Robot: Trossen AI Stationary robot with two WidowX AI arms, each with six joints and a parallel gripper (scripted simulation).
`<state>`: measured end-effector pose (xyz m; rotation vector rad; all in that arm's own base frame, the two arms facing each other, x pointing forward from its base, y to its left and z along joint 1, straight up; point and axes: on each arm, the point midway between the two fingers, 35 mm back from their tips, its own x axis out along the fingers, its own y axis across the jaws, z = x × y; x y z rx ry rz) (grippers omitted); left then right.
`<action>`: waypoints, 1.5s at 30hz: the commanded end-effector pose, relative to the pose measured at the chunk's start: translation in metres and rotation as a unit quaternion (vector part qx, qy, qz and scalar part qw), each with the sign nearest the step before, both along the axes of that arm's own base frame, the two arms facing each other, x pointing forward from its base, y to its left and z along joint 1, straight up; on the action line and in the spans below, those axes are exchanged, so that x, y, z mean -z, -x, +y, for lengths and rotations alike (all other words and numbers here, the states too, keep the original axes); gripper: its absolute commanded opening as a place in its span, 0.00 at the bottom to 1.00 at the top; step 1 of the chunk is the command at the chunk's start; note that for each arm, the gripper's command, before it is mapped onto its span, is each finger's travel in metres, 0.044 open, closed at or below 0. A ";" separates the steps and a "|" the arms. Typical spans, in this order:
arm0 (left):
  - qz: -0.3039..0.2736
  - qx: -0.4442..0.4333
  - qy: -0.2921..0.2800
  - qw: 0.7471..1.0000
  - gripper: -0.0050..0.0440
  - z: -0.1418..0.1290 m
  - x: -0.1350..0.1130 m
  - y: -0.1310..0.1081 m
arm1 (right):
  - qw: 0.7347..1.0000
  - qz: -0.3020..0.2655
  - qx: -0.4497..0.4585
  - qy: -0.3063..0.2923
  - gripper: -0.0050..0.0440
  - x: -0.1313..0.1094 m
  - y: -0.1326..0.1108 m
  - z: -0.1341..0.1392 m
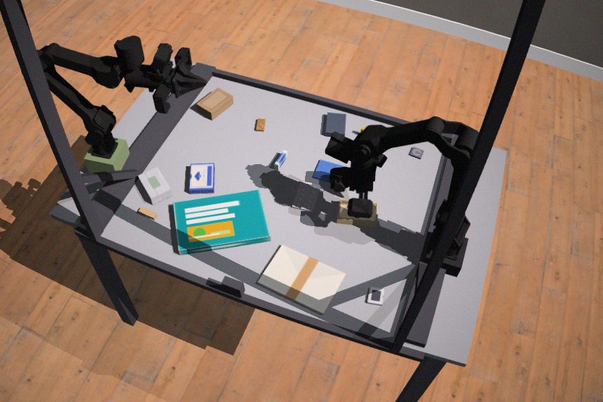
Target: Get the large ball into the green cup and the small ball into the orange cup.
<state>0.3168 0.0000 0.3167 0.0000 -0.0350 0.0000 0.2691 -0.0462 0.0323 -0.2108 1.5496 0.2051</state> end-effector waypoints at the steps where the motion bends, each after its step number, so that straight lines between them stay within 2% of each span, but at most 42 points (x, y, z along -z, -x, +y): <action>1: -0.008 0.000 0.000 1.000 0.00 0.000 -0.006 0.001 | 1.000 -0.013 0.001 0.003 0.91 -0.022 -0.004 0.000; 5: -0.008 0.000 0.000 1.000 0.00 0.000 -0.006 0.001 | 1.000 -0.008 0.001 0.002 0.91 -0.019 -0.002 0.000; 6: -0.008 0.000 0.000 1.000 0.00 0.000 -0.006 0.001 | 1.000 -0.015 0.001 0.003 0.91 -0.036 -0.004 0.000; 11: -0.008 0.000 0.000 1.000 0.00 0.000 -0.006 0.001 | 1.000 -0.008 0.001 0.002 0.91 -0.026 0.000 0.001; 16: -0.019 0.000 0.000 1.000 0.00 0.000 -0.016 0.003 | 0.995 -0.102 0.016 0.014 0.91 -0.042 -0.019 0.003; 20: -0.021 0.000 0.000 1.000 0.00 0.000 -0.017 0.003 | 0.974 -0.222 0.036 0.020 0.91 -0.071 -0.044 0.008; 22: -0.021 0.000 0.000 1.000 0.00 0.000 -0.017 0.003 | 0.974 -0.222 0.036 0.020 0.91 -0.071 -0.044 0.008; 23: -0.003 0.000 0.000 1.000 0.00 0.000 -0.003 0.000 | 0.978 -0.203 0.035 0.019 0.91 -0.063 -0.045 0.006; 25: -0.004 0.000 0.000 1.000 0.00 0.000 -0.004 0.000 | 0.967 -0.249 0.041 0.019 0.91 -0.079 -0.050 0.009; 30: -0.018 0.000 0.000 1.000 0.00 0.000 -0.016 0.001 | 0.917 -0.394 0.062 0.006 0.91 -0.128 -0.069 0.018; 37: -0.023 0.000 0.000 1.000 0.00 0.000 -0.019 0.003 | 0.831 -0.550 0.082 -0.029 0.91 -0.196 -0.073 0.031; 40: -0.023 0.000 0.000 1.000 0.00 0.000 -0.019 0.003 | 0.833 -0.547 0.082 -0.028 0.91 -0.195 -0.076 0.031; 42: -0.023 0.000 0.000 1.000 0.00 0.000 -0.020 0.004 | 0.809 -0.580 0.084 -0.039 0.91 -0.212 -0.071 0.034; 45: -0.023 0.000 0.000 1.000 0.00 0.000 -0.020 0.004 | 0.757 -0.644 0.089 -0.065 0.91 -0.246 -0.062 0.040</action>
